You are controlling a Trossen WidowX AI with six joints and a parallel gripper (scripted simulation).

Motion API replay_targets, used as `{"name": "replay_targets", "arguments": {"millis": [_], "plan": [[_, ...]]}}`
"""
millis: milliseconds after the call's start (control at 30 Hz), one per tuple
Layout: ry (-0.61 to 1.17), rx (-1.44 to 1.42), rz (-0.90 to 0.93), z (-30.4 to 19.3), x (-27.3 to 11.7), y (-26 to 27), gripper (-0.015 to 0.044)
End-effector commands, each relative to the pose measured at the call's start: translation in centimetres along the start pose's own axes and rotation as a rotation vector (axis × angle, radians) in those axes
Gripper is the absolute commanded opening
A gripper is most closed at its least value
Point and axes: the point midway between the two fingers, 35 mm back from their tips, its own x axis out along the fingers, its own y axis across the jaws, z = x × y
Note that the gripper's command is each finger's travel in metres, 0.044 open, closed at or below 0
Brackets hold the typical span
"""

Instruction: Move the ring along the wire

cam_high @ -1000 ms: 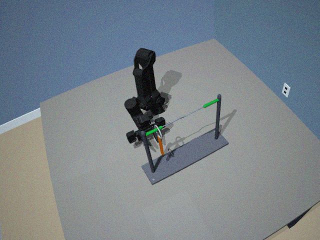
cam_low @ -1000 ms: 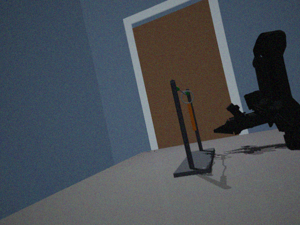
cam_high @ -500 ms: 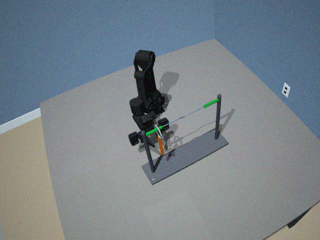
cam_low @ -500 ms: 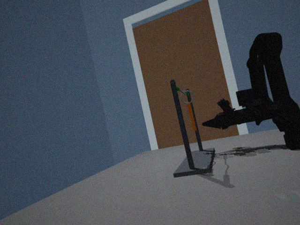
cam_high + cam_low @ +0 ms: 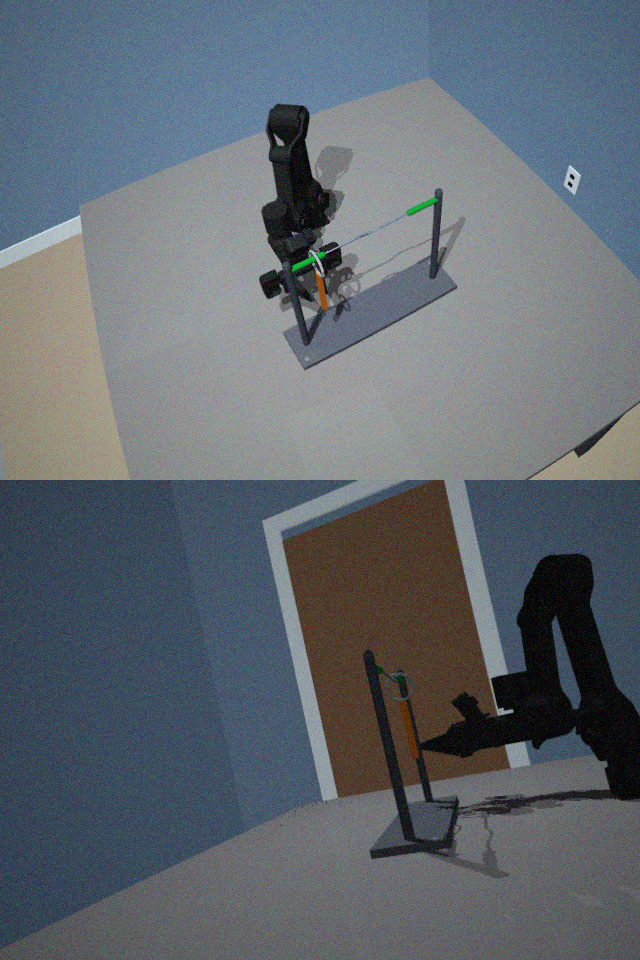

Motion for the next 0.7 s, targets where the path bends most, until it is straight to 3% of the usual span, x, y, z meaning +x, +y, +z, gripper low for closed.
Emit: {"name": "replay_targets", "arguments": {"millis": [0, 667], "plan": [[0.005, 0.011, -0.004, -0.2, 0.6, -0.1, 0.0160], [0.002, 0.011, -0.004, -0.2, 3.8, 0.0, 0.0160]]}}
